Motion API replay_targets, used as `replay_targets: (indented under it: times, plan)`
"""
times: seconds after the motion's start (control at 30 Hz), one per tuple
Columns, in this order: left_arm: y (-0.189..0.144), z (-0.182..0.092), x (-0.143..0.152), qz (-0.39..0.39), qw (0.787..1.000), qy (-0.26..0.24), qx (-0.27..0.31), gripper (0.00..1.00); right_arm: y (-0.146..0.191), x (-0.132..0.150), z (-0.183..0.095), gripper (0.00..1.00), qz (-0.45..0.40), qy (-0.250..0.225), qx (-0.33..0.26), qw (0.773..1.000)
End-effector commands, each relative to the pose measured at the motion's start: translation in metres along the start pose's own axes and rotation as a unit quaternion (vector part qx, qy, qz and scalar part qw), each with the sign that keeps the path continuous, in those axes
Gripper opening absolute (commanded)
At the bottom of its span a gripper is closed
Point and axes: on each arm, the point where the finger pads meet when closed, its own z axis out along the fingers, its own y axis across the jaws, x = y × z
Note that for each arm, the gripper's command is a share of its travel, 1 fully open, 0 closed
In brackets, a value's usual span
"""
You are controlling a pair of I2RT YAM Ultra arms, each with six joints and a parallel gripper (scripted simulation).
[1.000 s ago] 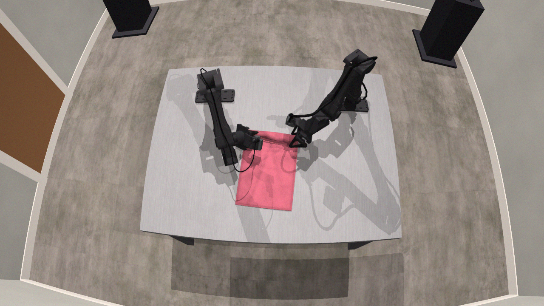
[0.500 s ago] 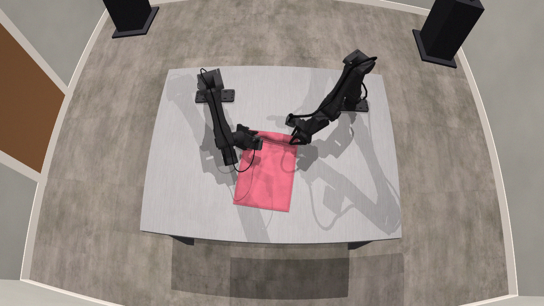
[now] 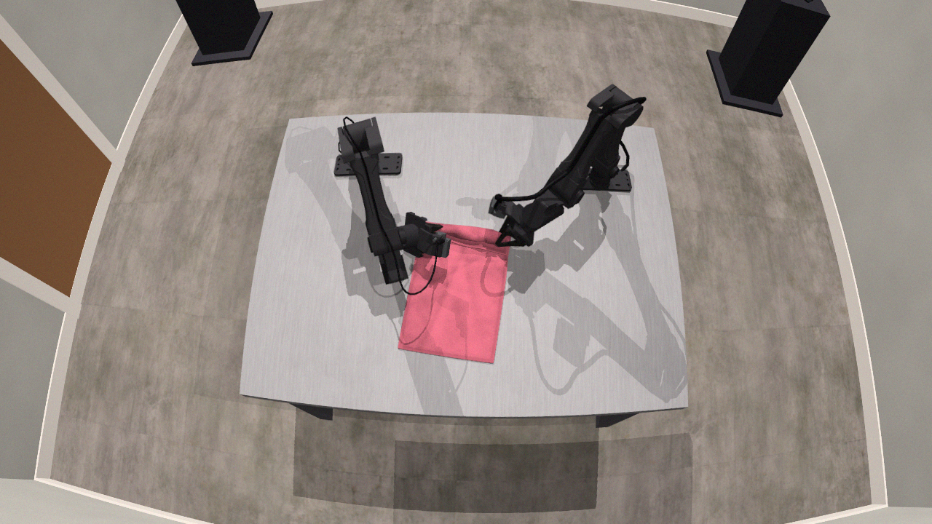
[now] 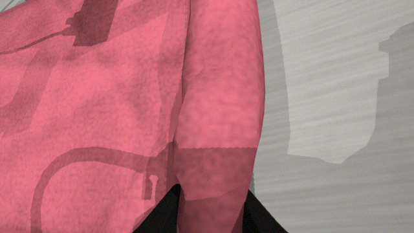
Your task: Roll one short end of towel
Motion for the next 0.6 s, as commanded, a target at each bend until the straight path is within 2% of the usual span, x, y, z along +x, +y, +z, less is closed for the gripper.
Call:
replay_targets:
  times: [0.0,0.07,0.1,0.27,0.43,0.5,0.57]
  plan:
    - [-0.0029,0.0027,-0.0023,0.002,1.000,-0.006,0.002,0.26,-0.0090,0.0039,0.0008,0.14,-0.001,0.009,0.004,1.000]
    - [-0.0029,0.0027,-0.0023,0.002,1.000,-0.006,0.002,0.23,-0.0090,0.0039,0.0008,0.14,-0.001,0.009,0.004,1.000]
    - [-0.0029,0.0027,-0.0023,0.002,1.000,-0.006,0.002,0.19,-0.0090,0.0039,0.0008,0.14,-0.001,0.009,0.004,1.000]
    - [-0.0029,0.0027,-0.0023,0.002,1.000,-0.006,0.002,0.17,-0.0090,0.0039,0.0008,0.14,-0.001,0.009,0.004,1.000]
    - [-0.0029,0.0027,-0.0023,0.002,1.000,-0.006,0.002,0.17,-0.0068,0.0026,-0.0010,0.37,-0.001,0.009,0.004,1.000]
    - [-0.0029,0.0027,-0.0023,0.002,1.000,-0.006,0.002,0.17,-0.0068,0.0026,-0.0010,0.37,-0.001,0.009,0.004,1.000]
    - [-0.0029,0.0027,-0.0023,0.002,1.000,-0.006,0.002,0.17,-0.0052,0.0017,-0.0023,0.47,-0.001,0.009,0.004,1.000]
